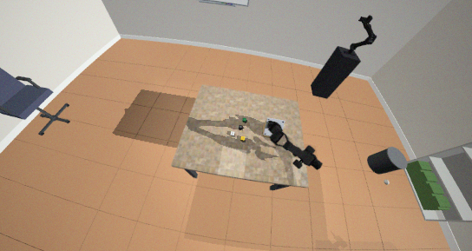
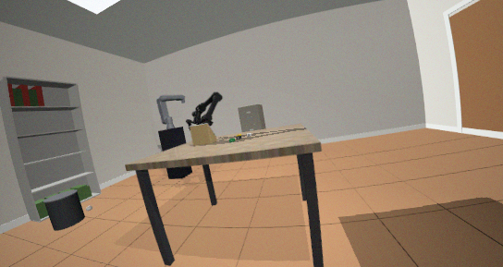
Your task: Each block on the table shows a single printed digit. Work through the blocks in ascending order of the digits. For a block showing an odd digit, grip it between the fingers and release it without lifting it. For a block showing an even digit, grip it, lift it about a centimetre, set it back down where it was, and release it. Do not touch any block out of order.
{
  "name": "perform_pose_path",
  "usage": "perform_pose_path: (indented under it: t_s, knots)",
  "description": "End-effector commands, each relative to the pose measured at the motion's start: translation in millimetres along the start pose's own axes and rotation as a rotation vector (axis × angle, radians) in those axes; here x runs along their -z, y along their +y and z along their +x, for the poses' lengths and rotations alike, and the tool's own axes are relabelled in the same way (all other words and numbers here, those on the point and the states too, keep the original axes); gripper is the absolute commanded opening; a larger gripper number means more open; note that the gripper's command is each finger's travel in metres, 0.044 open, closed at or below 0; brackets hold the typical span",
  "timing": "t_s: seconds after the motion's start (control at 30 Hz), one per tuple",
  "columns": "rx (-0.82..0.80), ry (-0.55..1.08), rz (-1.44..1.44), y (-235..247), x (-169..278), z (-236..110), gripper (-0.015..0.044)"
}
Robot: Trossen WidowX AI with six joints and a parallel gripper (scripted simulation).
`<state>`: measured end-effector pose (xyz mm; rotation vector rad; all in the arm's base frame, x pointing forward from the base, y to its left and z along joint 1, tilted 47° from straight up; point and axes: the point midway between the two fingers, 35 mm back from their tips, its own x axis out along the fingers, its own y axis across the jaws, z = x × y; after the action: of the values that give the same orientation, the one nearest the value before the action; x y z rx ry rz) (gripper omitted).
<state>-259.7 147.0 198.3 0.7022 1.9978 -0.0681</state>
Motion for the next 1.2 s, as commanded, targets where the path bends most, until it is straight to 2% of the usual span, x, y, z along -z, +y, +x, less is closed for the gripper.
perform_pose_path:
  t_s: [0.0,0.13,0.57,0.93,1.17]
  knots:
    - [-0.001,0.000,0.005,1,0,0,0.0400]
    - [-0.029,-0.006,0.119,24,6,8,0.0400]
    - [-0.206,0.099,0.994,168,-15,0,0.0400]
    - [-0.376,0.315,1.681,279,-75,-41,0.0400]
    - [-0.477,0.469,2.046,325,-127,-72,0.0400]
